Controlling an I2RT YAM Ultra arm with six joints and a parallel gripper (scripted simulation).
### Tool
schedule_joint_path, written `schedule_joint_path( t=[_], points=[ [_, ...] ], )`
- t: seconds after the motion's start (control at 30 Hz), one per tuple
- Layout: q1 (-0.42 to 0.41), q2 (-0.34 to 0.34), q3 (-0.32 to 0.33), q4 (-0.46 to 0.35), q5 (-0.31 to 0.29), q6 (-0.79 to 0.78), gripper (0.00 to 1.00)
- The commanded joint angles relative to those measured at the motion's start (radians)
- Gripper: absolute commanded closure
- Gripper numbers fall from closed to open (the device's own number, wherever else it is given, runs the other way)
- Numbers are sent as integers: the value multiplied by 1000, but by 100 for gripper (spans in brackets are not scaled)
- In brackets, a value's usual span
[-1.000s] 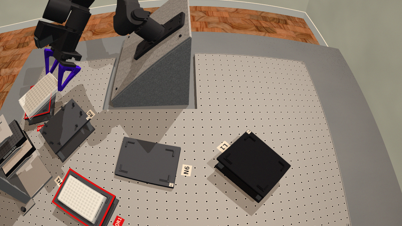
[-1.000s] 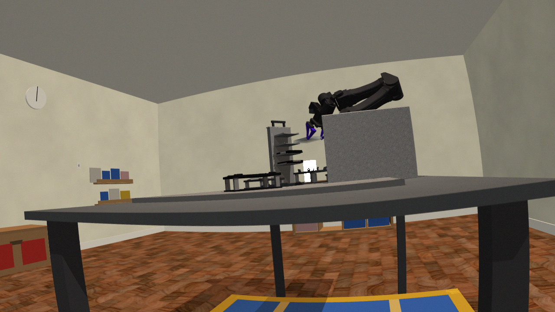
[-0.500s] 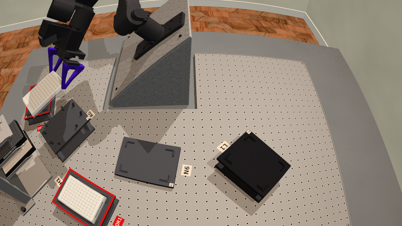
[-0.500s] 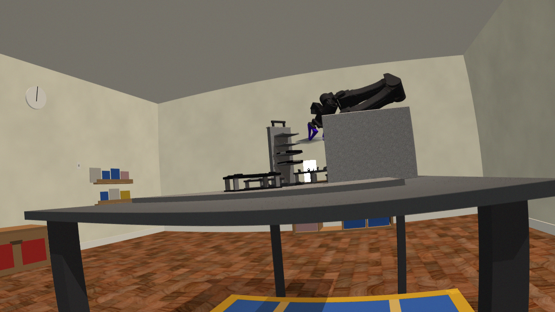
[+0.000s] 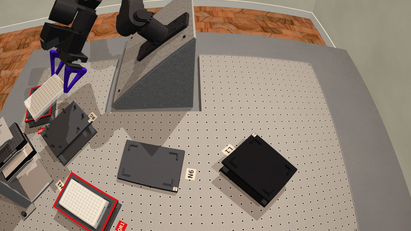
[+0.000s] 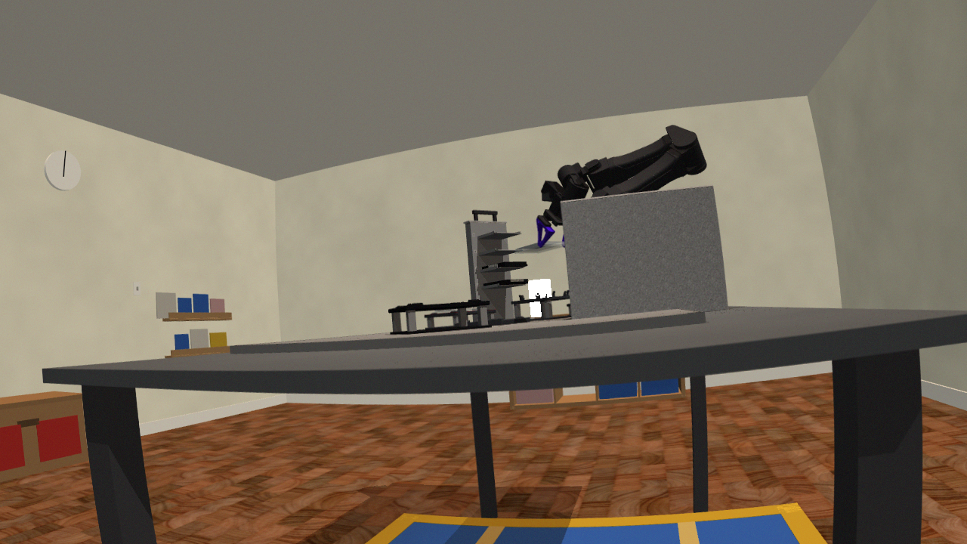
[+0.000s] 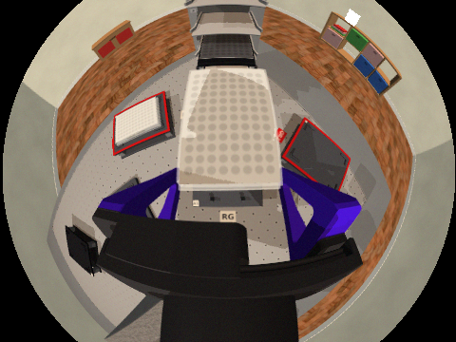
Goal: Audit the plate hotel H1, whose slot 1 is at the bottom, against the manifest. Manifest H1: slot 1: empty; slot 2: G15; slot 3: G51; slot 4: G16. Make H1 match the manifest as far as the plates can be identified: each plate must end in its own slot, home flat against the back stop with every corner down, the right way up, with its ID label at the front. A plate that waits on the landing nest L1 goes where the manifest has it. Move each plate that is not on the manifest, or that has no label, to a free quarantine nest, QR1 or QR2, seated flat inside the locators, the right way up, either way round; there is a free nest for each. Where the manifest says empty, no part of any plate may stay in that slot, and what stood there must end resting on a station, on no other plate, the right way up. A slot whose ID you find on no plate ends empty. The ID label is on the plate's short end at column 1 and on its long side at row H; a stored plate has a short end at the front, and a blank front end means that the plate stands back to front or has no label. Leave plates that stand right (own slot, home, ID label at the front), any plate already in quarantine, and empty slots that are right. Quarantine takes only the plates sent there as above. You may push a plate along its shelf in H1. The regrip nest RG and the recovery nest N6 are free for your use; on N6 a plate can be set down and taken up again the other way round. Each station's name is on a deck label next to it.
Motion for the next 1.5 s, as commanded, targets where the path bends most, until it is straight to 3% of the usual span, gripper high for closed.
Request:
schedule_joint_path(
  t=[0.0,1.47],
  points=[
    [-5,-2,1,11,-22,-5,14],
    [-139,11,-63,113,-152,-45,14]
  ],
)
